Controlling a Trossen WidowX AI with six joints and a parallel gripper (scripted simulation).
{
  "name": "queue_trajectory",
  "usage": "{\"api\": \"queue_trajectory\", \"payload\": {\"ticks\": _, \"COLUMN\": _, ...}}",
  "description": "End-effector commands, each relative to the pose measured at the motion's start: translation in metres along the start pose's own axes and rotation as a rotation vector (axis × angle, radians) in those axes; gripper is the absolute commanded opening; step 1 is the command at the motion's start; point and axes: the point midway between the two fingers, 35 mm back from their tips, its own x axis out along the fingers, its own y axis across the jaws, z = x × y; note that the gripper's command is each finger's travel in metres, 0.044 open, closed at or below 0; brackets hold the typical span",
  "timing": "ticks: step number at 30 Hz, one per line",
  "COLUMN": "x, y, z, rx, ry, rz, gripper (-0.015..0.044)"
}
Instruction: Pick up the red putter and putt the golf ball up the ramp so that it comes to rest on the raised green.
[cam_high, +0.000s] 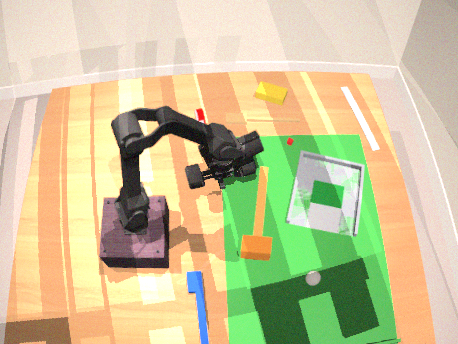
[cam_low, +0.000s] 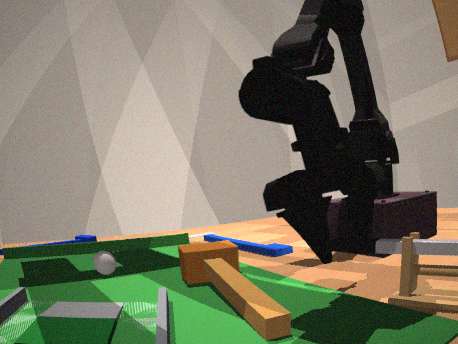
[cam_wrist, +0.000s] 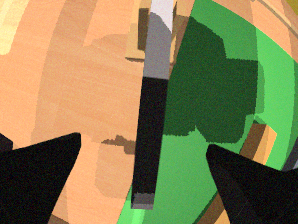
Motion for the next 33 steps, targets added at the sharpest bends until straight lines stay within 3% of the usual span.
{"api": "queue_trajectory", "payload": {"ticks": 1, "x": 0.004, "y": 0.000, "z": 0.000, "rx": 0.004, "ry": -0.003, "rz": 0.001, "gripper": 0.0440}}
{"api": "queue_trajectory", "payload": {"ticks": 15, "x": 0.023, "y": 0.000, "z": -0.006, "rx": 0.004, "ry": -0.003, "rz": 0.002, "gripper": 0.0440}}
{"api": "queue_trajectory", "payload": {"ticks": 30, "x": 0.020, "y": 0.000, "z": -0.005, "rx": -0.001, "ry": 0.000, "rz": -0.002, "gripper": 0.0046}}
{"api": "queue_trajectory", "payload": {"ticks": 33, "x": 0.020, "y": 0.000, "z": -0.005, "rx": -0.001, "ry": 0.000, "rz": -0.002, "gripper": 0.0026}}
